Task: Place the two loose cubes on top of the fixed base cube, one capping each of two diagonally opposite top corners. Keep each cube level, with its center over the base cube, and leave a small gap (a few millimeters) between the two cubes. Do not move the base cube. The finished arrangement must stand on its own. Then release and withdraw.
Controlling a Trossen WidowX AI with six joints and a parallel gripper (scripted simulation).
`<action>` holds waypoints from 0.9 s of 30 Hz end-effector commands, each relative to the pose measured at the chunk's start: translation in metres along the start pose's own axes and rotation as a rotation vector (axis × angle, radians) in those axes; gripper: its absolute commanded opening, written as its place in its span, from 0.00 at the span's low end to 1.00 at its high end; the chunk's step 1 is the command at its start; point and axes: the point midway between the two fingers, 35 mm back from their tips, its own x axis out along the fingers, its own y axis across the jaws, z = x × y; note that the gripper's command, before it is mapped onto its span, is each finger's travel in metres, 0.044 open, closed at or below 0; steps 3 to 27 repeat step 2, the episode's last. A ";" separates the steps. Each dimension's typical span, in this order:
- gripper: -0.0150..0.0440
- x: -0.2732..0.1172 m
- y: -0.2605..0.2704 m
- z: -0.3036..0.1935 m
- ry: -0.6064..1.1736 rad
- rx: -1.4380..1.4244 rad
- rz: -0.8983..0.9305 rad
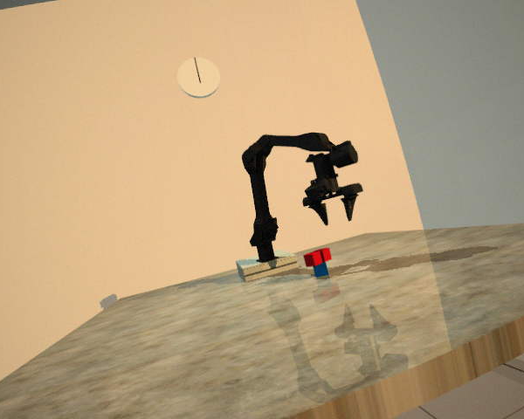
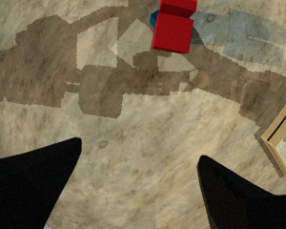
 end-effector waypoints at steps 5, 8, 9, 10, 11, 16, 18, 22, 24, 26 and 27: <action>0.93 0.000 0.000 -0.013 -0.010 0.022 -0.003; 0.93 0.000 0.000 -0.013 -0.010 0.022 -0.003; 0.93 0.000 0.000 -0.013 -0.010 0.022 -0.003; 0.93 0.000 0.000 -0.013 -0.010 0.022 -0.003; 0.93 0.000 0.000 -0.013 -0.010 0.022 -0.003; 0.93 0.000 0.000 -0.013 -0.010 0.022 -0.003; 0.93 0.000 0.000 -0.013 -0.010 0.022 -0.003; 0.93 0.000 0.000 -0.013 -0.010 0.022 -0.003; 0.93 0.000 0.000 -0.013 -0.010 0.022 -0.003; 0.93 0.000 0.000 -0.013 -0.010 0.022 -0.003; 0.93 0.000 0.000 -0.013 -0.010 0.022 -0.003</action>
